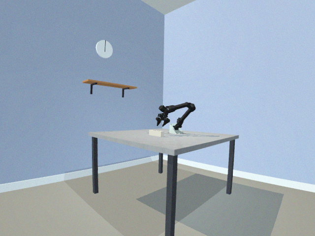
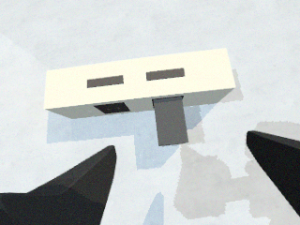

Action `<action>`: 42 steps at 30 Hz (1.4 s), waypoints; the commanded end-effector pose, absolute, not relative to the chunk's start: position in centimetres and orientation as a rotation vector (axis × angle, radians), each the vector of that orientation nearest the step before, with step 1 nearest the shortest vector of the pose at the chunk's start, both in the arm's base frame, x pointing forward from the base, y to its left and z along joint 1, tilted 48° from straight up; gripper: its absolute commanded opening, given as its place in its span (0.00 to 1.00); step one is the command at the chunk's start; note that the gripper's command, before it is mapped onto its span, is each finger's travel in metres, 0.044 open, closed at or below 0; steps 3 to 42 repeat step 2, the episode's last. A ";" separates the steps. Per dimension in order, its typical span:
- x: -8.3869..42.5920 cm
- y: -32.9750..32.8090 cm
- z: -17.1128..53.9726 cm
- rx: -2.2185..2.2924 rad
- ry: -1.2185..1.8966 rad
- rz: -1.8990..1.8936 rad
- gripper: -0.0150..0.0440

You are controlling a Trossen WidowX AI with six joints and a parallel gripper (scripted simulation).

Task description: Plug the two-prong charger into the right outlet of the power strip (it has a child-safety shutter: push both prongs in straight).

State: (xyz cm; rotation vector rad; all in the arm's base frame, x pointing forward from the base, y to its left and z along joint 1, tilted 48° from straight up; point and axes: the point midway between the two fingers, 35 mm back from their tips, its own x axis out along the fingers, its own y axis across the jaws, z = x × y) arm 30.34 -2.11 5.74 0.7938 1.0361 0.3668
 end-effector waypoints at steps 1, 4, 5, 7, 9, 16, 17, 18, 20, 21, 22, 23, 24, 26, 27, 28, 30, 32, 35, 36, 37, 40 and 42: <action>30.3 -2.0 5.8 0.800 1.035 0.369 1.00; 30.3 -2.0 5.8 0.800 1.035 0.369 1.00; 30.3 -2.0 5.8 0.800 1.035 0.369 1.00; 30.3 -2.0 5.8 0.800 1.035 0.369 1.00; 30.3 -2.0 5.8 0.800 1.035 0.369 1.00; 30.3 -2.0 5.8 0.800 1.035 0.369 1.00; 30.3 -2.0 5.8 0.800 1.035 0.369 1.00; 30.3 -2.0 5.8 0.800 1.035 0.369 1.00; 30.3 -2.0 5.8 0.800 1.035 0.369 1.00; 30.3 -2.0 5.8 0.800 1.035 0.369 1.00; 30.3 -2.0 5.8 0.800 1.035 0.369 1.00; 30.3 -2.0 5.8 0.800 1.035 0.369 1.00; 30.3 -2.0 5.8 0.800 1.035 0.369 1.00; 30.3 -2.0 5.8 0.800 1.035 0.369 1.00; 30.3 -2.0 5.8 0.800 1.035 0.369 1.00; 30.3 -2.0 5.8 0.800 1.035 0.369 1.00; 30.3 -2.0 5.8 0.800 1.035 0.369 1.00; 30.3 -2.0 5.8 0.800 1.035 0.369 1.00; 30.3 -2.0 5.8 0.800 1.035 0.369 1.00; 30.3 -2.0 5.8 0.800 1.035 0.369 1.00; 30.3 -2.0 5.8 0.800 1.035 0.369 1.00; 30.3 -2.0 5.8 0.800 1.035 0.369 1.00; 30.3 -2.0 5.8 0.800 1.035 0.369 1.00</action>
